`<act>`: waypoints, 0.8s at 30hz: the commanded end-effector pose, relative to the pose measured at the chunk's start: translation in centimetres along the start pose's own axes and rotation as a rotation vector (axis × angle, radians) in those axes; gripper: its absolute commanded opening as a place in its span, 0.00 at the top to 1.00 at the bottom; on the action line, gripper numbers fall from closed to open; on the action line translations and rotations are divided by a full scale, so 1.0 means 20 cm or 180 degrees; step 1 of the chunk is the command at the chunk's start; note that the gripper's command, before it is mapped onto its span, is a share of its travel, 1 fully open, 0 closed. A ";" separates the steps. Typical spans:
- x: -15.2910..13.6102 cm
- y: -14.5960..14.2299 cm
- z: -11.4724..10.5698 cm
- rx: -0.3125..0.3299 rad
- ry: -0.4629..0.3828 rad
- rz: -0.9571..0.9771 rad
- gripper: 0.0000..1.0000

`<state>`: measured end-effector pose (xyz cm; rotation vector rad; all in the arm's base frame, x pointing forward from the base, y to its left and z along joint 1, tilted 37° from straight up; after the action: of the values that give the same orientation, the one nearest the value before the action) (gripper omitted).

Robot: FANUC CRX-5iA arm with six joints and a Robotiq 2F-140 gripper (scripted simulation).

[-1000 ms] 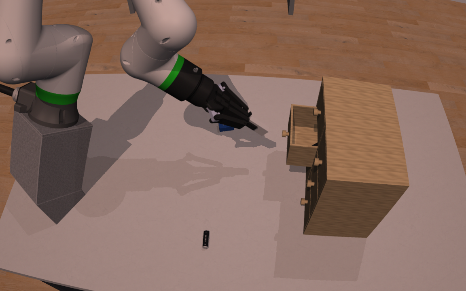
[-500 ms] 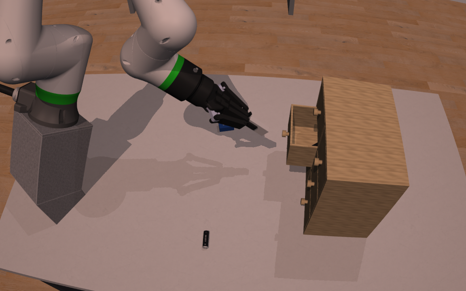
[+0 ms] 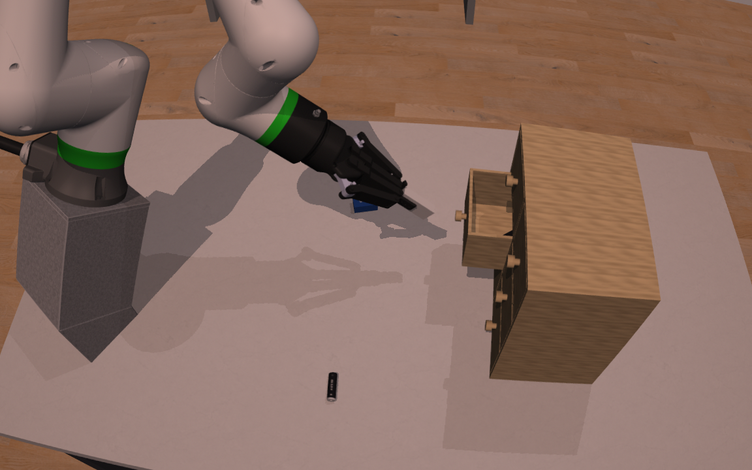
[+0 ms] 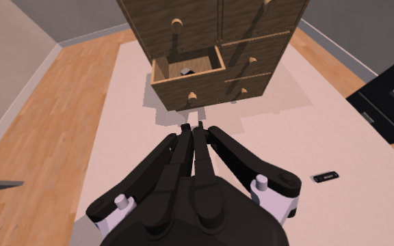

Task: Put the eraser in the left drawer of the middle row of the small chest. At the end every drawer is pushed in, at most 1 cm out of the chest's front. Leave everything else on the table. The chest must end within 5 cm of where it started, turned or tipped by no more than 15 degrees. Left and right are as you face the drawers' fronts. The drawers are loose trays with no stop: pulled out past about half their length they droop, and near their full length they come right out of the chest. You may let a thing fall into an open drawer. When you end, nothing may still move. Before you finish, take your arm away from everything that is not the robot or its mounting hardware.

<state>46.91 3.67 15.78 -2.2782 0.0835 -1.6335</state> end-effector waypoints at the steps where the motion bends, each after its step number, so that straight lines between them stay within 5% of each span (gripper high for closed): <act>1: 0.01 0.00 0.01 -0.0001 0.0001 0.0000 1.00; 24: 0.07 0.02 0.09 -0.0001 0.0001 0.0000 1.00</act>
<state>48.71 3.43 16.35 -2.2781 0.0835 -1.6337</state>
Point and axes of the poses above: the point where the finger pads meet when closed, its own z axis out along the fingers, its own y axis across the jaws, x = y × z, the point moved 7 cm from there along -z, back along the fingers, and after that the axes turned 15 degrees about -z, right-handed, at the moved point
